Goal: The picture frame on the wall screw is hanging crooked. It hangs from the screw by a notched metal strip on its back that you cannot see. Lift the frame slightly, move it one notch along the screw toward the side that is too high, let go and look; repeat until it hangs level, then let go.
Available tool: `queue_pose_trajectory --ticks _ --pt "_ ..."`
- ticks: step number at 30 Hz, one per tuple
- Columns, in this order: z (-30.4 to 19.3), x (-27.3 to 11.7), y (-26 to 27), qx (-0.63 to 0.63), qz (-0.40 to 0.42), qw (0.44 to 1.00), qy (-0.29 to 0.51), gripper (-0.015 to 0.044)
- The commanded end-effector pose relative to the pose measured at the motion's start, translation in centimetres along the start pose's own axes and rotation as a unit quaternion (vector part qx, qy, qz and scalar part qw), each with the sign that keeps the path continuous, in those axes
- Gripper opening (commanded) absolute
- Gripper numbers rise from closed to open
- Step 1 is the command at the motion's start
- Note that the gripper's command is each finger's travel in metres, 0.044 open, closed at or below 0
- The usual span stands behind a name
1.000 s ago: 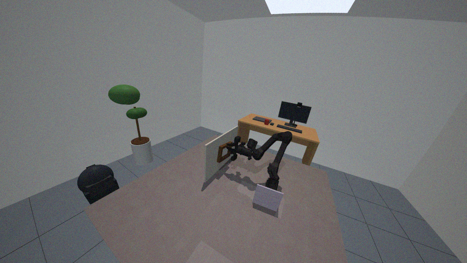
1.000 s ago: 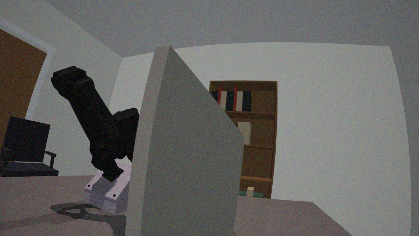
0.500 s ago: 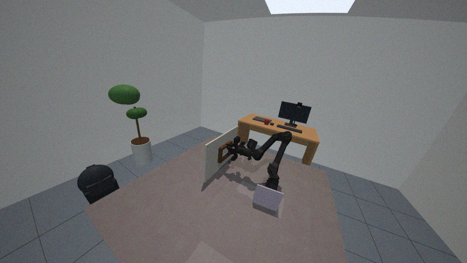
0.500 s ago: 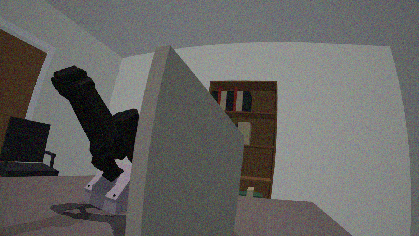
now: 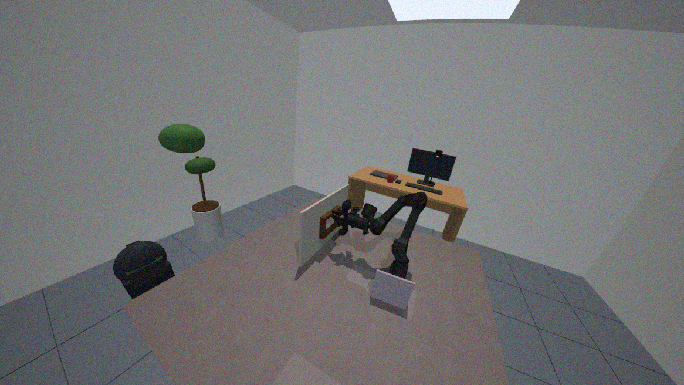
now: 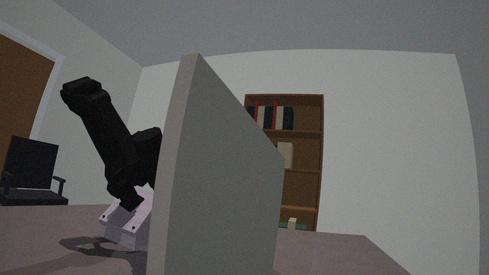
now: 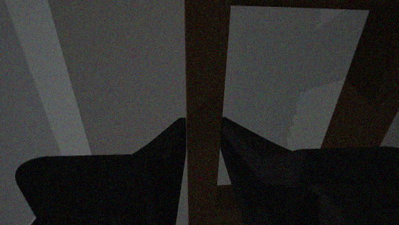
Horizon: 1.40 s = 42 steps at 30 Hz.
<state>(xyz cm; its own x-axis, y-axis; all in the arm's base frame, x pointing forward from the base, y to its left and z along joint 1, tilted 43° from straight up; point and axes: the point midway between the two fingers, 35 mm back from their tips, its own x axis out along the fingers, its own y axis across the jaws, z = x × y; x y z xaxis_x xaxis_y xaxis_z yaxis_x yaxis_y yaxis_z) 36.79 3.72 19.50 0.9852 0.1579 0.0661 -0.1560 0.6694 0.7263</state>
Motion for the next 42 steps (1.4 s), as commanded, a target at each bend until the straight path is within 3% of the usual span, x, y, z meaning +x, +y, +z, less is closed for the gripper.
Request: queue_pose_trajectory --ticks 1,4,9,22,28,36,42 --pt "0.0 0.0 0.0 0.002 0.0 1.0 0.0 0.0184" --pt "0.0 0.0 0.0 0.002 0.0 1.0 0.0 0.026" --pt "0.2 -0.5 0.1 0.005 0.0 1.0 0.0 0.026" --pt "0.1 -9.8 -0.6 0.077 0.005 0.997 0.005 0.026" --pt "0.6 -9.3 0.3 0.091 0.002 0.996 0.003 0.026" --pt "1.6 -11.8 4.8 0.205 0.004 0.979 0.006 0.026" --pt "1.7 -12.1 5.1 0.214 0.004 0.977 0.007 0.026"
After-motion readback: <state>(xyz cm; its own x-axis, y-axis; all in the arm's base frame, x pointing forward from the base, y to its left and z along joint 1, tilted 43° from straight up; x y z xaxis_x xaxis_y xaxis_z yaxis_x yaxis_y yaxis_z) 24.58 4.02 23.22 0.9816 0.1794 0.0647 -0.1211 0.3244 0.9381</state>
